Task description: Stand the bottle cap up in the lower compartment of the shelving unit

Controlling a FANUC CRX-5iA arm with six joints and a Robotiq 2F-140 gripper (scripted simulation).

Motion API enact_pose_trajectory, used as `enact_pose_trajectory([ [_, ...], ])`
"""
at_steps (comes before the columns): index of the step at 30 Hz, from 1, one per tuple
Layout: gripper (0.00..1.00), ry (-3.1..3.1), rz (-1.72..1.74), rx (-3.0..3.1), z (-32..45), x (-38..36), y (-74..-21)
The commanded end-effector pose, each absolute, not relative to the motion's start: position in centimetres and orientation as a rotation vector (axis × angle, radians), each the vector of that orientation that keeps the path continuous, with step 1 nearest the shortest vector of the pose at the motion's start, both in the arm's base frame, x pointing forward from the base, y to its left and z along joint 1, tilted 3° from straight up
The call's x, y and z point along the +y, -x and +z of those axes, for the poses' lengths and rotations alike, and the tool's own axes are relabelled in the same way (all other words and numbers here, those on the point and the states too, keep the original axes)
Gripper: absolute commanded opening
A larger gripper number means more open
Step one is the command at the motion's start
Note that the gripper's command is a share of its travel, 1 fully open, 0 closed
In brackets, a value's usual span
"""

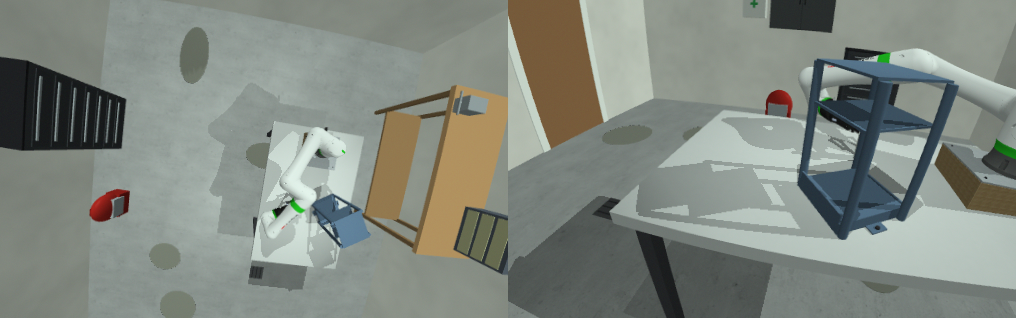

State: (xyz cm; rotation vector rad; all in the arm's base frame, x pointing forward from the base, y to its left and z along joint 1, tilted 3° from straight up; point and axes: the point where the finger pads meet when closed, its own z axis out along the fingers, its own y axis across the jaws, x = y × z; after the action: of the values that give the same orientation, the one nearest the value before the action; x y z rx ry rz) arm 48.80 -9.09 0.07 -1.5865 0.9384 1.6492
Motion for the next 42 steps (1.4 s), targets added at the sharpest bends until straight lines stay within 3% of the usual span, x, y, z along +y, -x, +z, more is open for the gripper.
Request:
enact_pose_trajectory([
  [1, 0.0, 1.587, 1.649, 0.938, 0.7, -9.1, -48.8],
  [42, 0.0, 1.587, 1.649, 0.938, 6.1, -9.0, -49.1],
])
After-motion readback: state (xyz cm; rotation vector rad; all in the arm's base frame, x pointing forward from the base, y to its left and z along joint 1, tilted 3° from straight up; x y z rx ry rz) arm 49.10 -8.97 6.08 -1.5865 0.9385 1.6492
